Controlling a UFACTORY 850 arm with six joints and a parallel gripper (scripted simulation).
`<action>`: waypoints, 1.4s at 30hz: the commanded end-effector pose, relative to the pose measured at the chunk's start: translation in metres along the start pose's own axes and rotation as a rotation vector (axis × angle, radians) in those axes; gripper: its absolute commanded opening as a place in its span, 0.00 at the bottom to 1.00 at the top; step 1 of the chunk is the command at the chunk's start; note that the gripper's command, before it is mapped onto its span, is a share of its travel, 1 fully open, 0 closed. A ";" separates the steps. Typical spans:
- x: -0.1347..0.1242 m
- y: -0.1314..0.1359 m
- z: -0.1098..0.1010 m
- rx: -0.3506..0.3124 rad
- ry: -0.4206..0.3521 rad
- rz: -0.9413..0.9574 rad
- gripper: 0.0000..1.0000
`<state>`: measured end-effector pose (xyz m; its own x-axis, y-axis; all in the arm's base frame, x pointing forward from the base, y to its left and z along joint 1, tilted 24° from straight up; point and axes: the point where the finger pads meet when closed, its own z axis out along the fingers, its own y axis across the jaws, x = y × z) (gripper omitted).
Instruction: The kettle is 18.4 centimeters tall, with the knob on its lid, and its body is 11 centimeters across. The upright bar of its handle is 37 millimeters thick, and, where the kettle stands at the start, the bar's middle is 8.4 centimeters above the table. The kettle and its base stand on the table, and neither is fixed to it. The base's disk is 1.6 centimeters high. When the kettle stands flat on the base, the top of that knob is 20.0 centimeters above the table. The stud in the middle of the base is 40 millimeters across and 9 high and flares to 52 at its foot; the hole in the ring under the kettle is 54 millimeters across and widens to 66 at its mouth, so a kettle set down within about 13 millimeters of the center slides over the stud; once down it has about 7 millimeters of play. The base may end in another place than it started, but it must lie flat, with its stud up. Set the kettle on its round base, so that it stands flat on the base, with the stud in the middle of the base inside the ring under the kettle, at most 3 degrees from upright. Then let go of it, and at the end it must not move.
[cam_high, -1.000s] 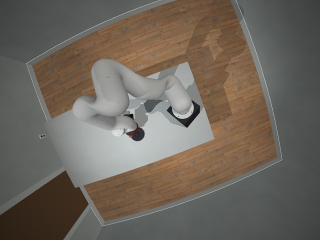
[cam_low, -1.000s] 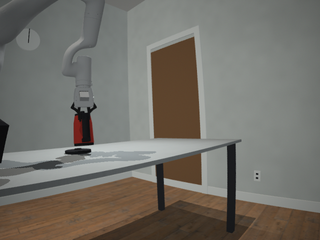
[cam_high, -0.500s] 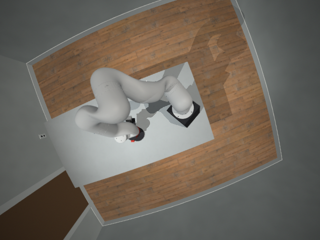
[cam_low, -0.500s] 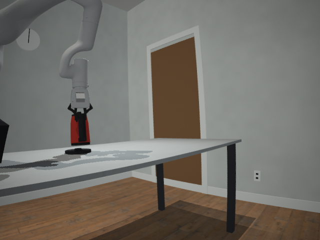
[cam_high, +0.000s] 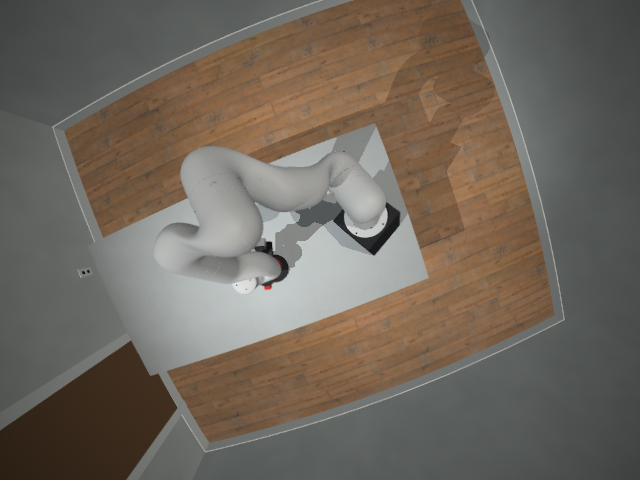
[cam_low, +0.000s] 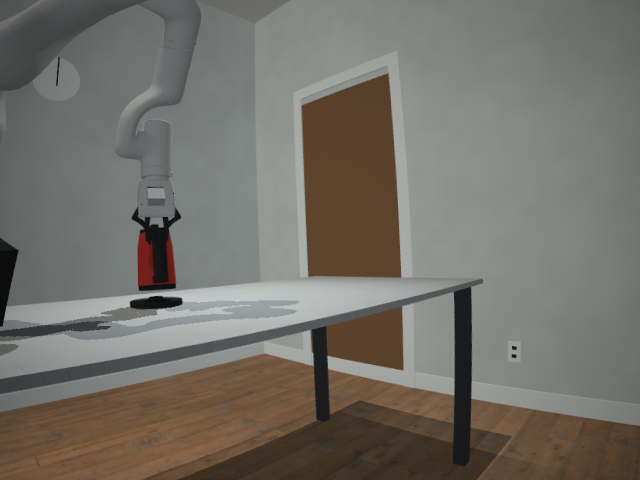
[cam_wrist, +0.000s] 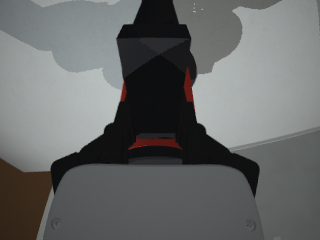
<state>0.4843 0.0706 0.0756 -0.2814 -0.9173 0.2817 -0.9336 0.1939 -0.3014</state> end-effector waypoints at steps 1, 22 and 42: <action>-0.003 0.000 -0.001 0.001 -0.001 0.000 0.00; -0.013 0.003 -0.001 0.001 -0.001 0.000 0.00; -0.013 0.003 -0.001 0.001 -0.001 0.000 0.00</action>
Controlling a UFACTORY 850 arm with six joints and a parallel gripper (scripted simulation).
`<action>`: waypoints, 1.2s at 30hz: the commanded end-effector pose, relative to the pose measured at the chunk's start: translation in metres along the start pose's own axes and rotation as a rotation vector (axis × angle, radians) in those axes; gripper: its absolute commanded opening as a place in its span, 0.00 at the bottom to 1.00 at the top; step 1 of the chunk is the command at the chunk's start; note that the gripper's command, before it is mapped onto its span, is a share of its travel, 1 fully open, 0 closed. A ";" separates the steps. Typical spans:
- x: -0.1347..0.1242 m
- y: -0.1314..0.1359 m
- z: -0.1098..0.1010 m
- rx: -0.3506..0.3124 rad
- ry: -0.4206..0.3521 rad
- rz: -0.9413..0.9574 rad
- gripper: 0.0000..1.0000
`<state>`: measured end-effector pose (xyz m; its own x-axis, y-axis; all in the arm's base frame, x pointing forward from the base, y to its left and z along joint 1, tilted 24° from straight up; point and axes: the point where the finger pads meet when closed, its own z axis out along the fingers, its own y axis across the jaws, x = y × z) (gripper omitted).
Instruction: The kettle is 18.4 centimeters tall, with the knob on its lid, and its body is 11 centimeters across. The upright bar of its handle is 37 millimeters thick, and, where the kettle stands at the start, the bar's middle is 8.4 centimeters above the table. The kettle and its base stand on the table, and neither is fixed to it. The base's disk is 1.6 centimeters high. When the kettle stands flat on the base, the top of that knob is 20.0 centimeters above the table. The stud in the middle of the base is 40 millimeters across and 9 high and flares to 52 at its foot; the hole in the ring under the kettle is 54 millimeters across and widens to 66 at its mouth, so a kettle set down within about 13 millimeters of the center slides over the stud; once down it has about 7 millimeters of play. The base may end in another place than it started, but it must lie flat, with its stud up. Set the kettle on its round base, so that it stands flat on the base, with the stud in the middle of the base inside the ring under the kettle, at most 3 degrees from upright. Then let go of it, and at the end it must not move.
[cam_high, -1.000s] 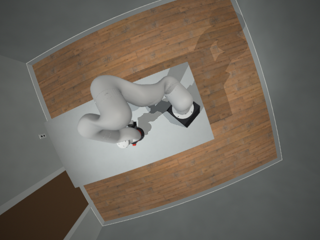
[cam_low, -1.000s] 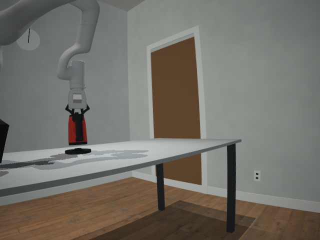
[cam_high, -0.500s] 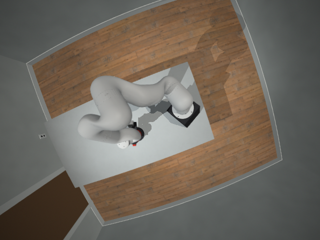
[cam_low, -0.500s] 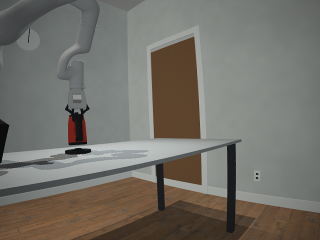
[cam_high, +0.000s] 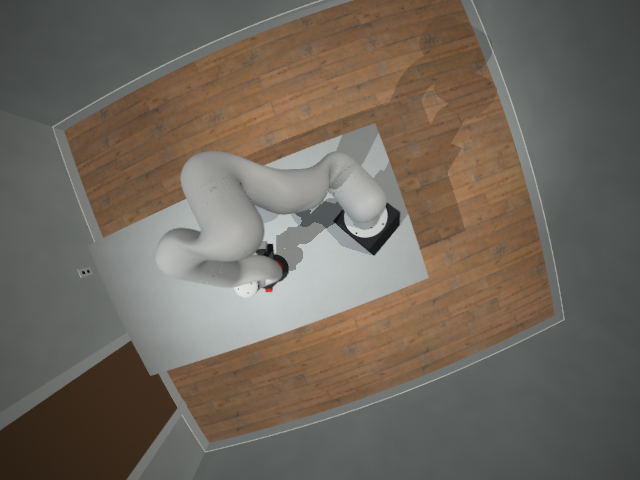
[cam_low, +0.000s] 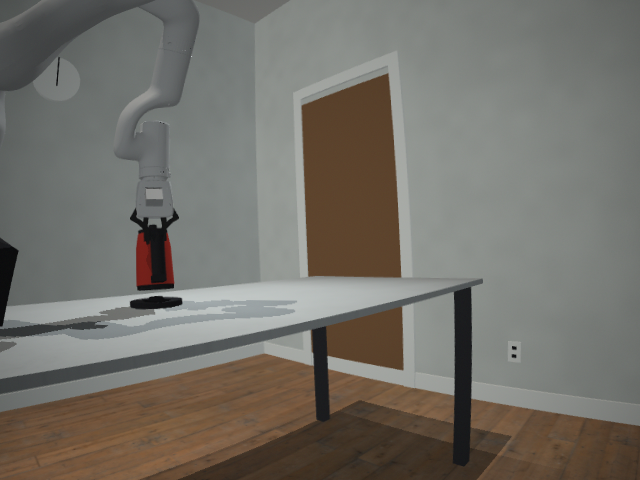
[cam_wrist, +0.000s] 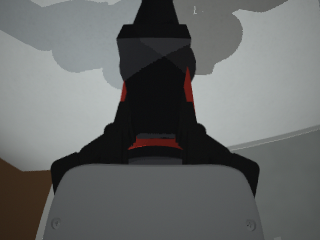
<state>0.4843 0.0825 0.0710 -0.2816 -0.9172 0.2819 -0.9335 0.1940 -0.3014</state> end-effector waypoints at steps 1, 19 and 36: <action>0.000 -0.001 -0.001 0.001 -0.001 0.000 0.00; 0.000 -0.001 -0.001 0.001 -0.001 0.000 0.00; -0.001 -0.001 -0.001 0.001 -0.001 0.000 0.00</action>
